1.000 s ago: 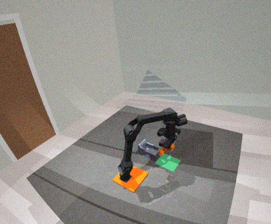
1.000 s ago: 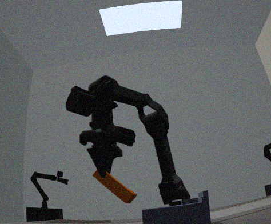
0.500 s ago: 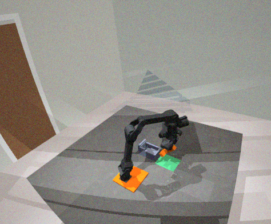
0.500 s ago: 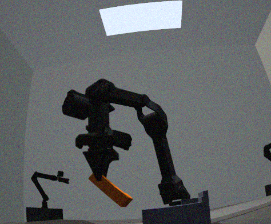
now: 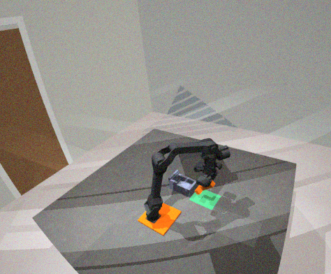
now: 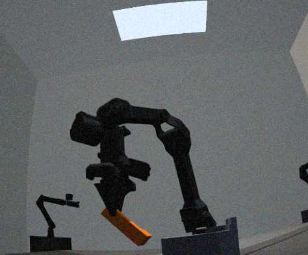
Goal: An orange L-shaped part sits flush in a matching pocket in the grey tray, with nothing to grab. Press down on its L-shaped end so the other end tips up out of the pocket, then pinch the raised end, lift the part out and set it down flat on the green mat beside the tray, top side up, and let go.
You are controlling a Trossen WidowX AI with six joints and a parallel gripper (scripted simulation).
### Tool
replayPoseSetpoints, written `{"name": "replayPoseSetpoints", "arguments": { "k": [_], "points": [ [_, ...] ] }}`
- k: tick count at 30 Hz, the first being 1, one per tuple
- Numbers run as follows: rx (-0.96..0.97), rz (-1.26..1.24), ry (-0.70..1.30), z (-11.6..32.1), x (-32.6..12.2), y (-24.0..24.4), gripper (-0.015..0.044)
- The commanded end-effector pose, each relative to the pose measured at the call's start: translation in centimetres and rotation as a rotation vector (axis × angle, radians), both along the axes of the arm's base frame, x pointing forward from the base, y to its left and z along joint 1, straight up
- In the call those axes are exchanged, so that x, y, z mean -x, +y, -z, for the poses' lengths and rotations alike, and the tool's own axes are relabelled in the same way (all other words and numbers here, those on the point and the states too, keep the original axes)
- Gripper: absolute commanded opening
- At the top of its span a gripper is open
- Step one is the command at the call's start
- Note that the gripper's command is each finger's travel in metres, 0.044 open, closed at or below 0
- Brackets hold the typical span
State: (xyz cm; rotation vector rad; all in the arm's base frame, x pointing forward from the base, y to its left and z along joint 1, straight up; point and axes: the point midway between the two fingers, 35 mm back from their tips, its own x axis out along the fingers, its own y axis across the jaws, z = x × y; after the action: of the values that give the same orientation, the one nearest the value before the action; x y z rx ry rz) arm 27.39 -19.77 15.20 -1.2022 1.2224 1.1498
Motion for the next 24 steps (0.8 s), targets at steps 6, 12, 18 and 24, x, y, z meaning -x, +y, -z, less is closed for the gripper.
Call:
{"name": "replayPoseSetpoints", "arguments": {
  "k": [6, 12, 18, 24],
  "points": [
    [-0.003, -0.004, 0.005, 1.5, 0.1, 0.0, 0.0],
    [-0.003, -0.004, 0.005, 2.4, 0.1, 0.0, 0.0],
    [-0.003, -0.004, 0.005, 3.3, 0.1, 0.0, 0.0],
    [-0.003, -0.004, 0.005, 4.2, 0.0, 0.0, 0.0]
  ]
}}
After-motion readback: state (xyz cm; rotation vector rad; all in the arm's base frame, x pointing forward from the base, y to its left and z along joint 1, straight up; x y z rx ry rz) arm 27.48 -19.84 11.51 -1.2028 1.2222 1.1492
